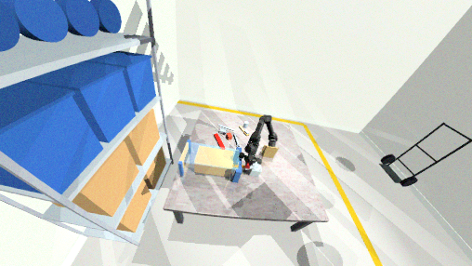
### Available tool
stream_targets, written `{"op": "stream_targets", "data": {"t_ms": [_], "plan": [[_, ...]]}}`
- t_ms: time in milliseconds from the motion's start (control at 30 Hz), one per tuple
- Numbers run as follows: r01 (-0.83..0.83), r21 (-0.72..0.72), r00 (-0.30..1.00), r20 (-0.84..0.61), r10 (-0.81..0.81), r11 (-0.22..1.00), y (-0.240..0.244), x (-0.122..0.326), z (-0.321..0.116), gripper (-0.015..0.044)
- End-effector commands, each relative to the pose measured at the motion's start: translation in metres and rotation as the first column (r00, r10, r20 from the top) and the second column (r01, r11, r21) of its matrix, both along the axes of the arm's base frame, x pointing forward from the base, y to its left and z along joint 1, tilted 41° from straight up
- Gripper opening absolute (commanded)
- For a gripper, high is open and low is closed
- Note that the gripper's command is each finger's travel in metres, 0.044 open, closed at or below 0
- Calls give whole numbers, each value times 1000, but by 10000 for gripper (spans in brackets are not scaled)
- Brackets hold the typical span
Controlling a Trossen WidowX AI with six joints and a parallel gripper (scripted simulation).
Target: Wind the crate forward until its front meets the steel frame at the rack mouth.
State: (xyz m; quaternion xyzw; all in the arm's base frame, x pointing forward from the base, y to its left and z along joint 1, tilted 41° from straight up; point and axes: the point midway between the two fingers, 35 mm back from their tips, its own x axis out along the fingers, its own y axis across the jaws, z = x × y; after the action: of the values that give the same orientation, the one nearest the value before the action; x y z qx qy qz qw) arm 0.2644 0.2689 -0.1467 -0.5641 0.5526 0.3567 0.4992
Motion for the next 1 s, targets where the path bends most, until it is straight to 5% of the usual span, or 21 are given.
{"op": "stream_targets", "data": {"t_ms": [0, 967], "plan": [[-9, 26, 1000, -16, 10, 1000, 15, -11, -12, 0], [-9, 30, 1000, -19, 10, 1000, 38, -49, -32, 0]]}}
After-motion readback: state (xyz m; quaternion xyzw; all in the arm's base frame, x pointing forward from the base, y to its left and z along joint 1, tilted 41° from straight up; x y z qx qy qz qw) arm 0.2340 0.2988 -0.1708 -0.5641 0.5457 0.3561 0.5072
